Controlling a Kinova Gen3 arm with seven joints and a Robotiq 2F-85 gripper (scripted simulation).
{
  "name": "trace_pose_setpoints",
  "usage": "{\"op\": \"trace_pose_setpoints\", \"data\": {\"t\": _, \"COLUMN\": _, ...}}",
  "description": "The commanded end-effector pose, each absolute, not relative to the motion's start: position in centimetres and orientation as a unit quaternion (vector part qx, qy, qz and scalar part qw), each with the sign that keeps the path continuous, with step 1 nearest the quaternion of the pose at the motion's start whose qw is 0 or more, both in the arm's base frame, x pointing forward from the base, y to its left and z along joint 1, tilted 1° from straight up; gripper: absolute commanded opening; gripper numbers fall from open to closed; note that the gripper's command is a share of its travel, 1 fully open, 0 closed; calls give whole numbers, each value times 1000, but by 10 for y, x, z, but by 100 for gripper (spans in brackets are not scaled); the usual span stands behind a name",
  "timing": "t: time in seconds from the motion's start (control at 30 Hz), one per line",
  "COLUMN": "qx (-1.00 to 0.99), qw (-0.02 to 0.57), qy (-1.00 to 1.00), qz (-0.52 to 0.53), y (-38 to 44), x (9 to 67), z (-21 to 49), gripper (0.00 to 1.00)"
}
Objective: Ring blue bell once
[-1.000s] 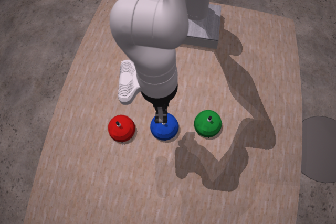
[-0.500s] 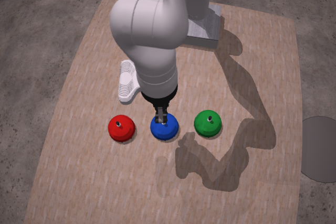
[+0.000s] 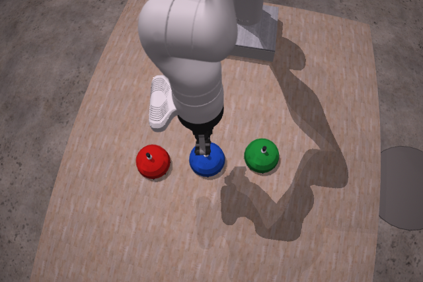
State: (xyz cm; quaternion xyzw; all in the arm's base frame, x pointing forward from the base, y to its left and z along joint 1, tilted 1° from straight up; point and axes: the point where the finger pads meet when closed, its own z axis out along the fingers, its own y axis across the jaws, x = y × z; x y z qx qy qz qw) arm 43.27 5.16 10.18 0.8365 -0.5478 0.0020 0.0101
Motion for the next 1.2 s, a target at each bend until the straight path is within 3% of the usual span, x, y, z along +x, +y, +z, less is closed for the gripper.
{"op": "trace_pose_setpoints", "data": {"t": 0.0, "qx": 839, "qw": 9, "qy": -544, "qz": 6, "y": 50, "x": 437, "z": 102, "gripper": 0}}
{"op": "trace_pose_setpoints", "data": {"t": 1.17, "qx": 839, "qw": 9, "qy": -543, "qz": 4, "y": 48, "x": 435, "z": 67, "gripper": 0}}
